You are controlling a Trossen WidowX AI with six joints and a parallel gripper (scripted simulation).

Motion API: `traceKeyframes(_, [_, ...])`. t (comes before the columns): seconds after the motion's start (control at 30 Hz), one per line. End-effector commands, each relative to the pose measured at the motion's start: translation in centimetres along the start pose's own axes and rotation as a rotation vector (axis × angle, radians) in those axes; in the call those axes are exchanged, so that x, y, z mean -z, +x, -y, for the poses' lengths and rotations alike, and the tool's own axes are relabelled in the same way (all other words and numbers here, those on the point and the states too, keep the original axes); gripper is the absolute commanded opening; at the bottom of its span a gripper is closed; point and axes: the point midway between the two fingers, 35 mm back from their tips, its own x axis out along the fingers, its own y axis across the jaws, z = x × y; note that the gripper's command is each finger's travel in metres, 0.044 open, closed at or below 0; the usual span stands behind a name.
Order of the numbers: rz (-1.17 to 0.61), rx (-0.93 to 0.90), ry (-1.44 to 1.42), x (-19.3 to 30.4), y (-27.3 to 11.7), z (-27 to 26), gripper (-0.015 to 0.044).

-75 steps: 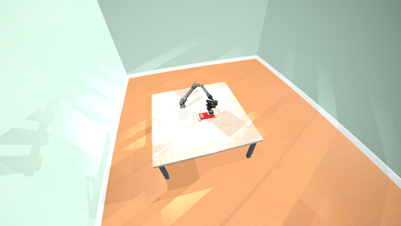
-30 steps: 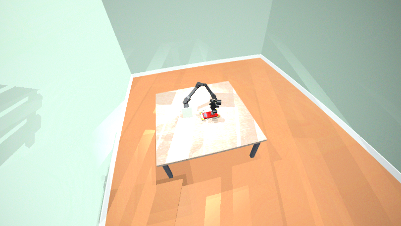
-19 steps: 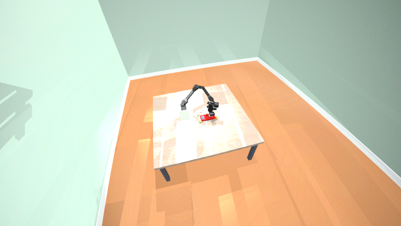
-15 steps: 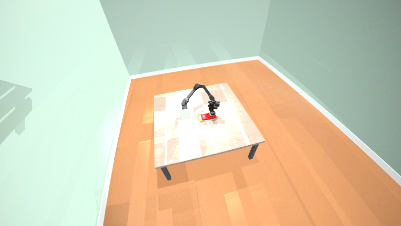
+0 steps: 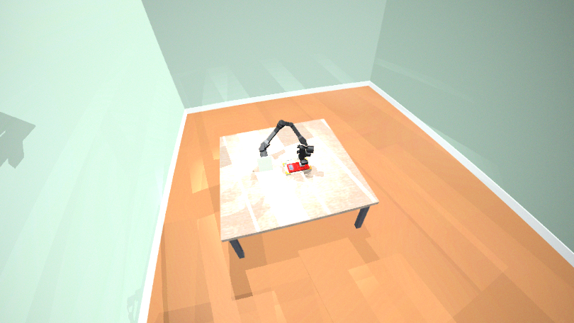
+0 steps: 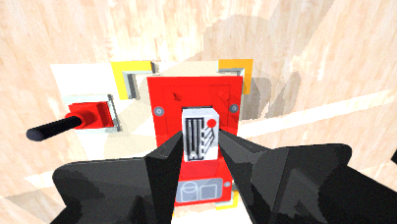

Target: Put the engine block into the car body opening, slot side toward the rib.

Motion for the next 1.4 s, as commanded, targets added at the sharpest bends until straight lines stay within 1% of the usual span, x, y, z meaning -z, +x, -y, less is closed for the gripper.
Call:
traceKeyframes(0.0, [0.001, -0.004, 0.004, 0.01, 0.09, -0.01, 0.016])
traceKeyframes(1.13, [0.001, -0.004, 0.004, 0.02, 0.28, -0.01, 0.016])
traceKeyframes(1.37, [0.0, 0.0, 0.0, 0.01, 0.2, 0.0, 0.0344])
